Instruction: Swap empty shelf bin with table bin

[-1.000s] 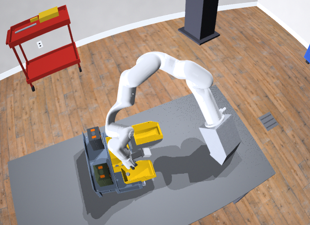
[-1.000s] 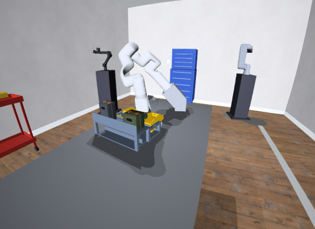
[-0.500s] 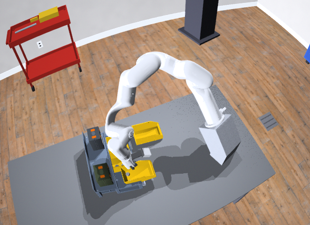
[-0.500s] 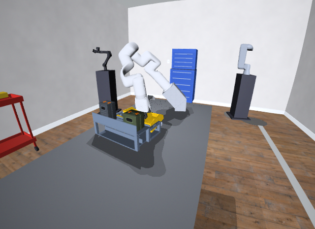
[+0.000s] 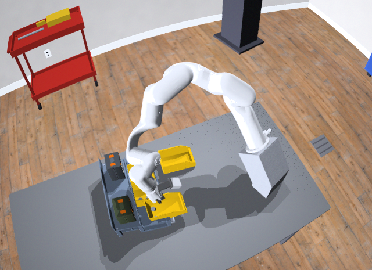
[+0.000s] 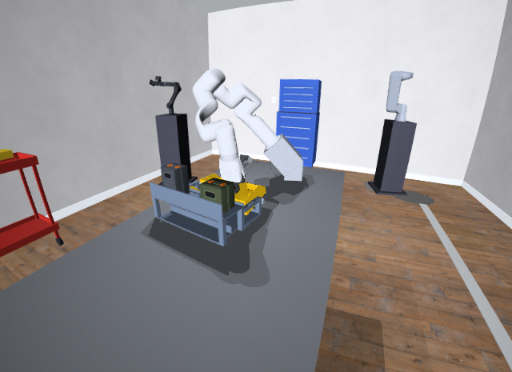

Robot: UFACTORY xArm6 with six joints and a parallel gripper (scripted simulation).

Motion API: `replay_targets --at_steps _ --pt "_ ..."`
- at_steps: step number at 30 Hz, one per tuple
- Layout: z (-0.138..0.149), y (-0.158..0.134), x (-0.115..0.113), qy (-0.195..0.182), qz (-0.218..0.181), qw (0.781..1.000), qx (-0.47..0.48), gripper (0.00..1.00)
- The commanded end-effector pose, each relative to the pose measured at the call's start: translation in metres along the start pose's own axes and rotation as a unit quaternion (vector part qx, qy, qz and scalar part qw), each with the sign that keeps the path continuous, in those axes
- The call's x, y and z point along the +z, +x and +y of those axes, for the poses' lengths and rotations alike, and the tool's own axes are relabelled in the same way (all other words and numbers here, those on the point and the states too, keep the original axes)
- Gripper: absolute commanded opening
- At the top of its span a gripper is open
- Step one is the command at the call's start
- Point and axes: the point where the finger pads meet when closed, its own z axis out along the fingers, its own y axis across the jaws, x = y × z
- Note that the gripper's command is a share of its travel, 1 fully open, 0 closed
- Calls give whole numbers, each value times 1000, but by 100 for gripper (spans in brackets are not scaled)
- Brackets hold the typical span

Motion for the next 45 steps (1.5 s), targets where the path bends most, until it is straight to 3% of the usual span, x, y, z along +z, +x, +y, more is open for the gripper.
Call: replay_targets --at_steps 1,45 --pt "0 -1 -1 -1 -2 1000 0 0" --pt "0 -5 15 -1 -2 1000 0 0"
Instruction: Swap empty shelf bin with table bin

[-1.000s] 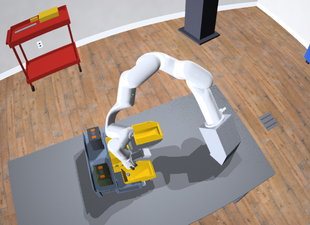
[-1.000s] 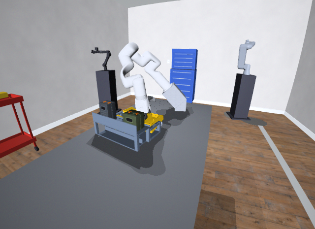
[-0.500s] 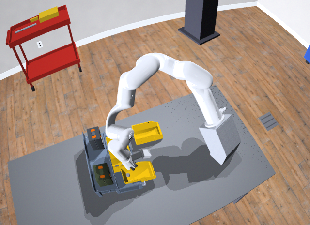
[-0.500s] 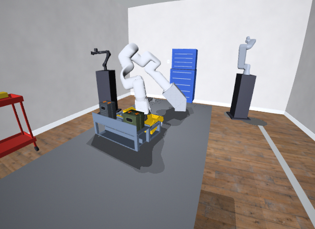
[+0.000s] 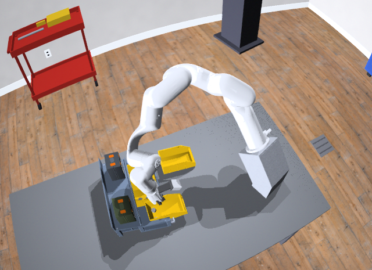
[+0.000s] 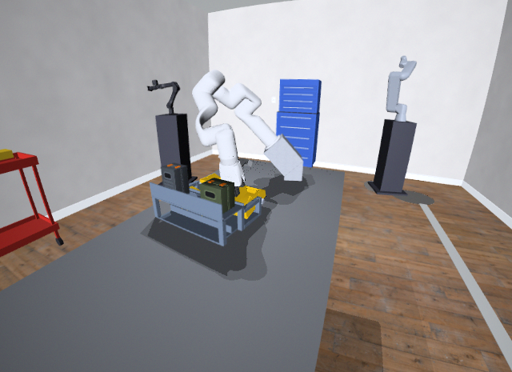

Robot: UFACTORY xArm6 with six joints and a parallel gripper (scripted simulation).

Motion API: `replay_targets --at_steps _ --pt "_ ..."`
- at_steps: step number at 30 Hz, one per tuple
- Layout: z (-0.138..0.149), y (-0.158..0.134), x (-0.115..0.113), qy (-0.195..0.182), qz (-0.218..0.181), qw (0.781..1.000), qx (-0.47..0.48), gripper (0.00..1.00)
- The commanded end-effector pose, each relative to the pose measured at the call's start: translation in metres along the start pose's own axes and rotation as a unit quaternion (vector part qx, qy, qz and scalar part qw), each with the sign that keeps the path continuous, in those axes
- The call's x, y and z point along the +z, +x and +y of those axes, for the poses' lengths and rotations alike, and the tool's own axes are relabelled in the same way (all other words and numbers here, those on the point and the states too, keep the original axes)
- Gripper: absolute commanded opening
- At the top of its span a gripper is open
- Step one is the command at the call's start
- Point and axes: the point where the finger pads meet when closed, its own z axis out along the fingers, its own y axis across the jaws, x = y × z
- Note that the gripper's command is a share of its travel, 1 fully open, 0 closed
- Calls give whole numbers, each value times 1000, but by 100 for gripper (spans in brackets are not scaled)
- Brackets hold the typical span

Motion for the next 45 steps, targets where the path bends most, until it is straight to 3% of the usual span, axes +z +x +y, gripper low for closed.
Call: replay_targets --at_steps 1,45 --pt "0 -1 -2 -1 -2 1000 0 0" --pt "0 -12 -2 -1 -19 1000 0 0"
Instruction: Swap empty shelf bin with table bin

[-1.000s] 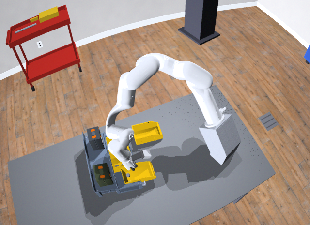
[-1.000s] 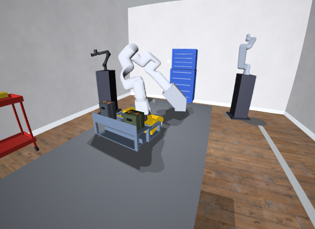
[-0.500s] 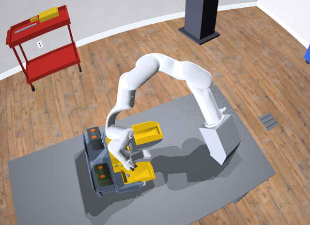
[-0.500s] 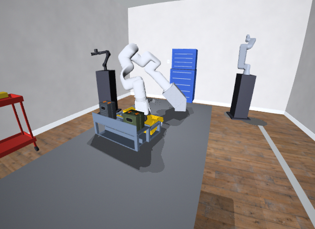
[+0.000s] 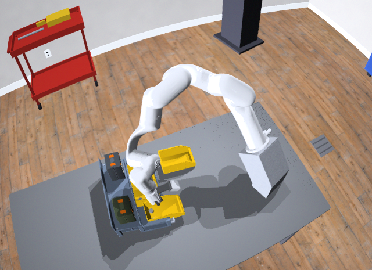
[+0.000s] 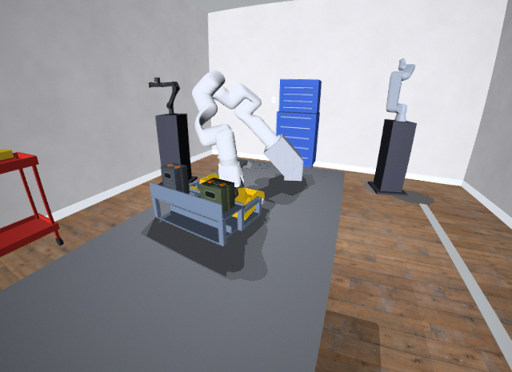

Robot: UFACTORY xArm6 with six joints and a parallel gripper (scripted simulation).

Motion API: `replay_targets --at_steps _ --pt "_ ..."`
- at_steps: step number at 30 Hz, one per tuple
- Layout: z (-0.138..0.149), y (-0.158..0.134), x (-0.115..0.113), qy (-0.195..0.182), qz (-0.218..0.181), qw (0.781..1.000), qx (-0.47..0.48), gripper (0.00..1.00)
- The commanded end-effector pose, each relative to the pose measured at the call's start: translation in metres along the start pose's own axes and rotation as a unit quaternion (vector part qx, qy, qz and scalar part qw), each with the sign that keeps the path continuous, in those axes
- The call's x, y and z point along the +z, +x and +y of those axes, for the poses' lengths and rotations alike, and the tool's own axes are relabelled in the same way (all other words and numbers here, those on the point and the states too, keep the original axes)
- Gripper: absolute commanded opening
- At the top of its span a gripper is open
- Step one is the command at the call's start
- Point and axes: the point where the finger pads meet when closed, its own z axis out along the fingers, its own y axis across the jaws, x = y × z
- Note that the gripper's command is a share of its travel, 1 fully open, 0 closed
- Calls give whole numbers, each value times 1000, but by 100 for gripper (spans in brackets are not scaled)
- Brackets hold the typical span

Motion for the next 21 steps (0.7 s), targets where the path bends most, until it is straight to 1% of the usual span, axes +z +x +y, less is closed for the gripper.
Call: replay_targets --at_steps 1,21 --pt "0 -3 -2 -1 -4 1000 0 0" --pt "0 -9 -2 -1 -14 1000 0 0"
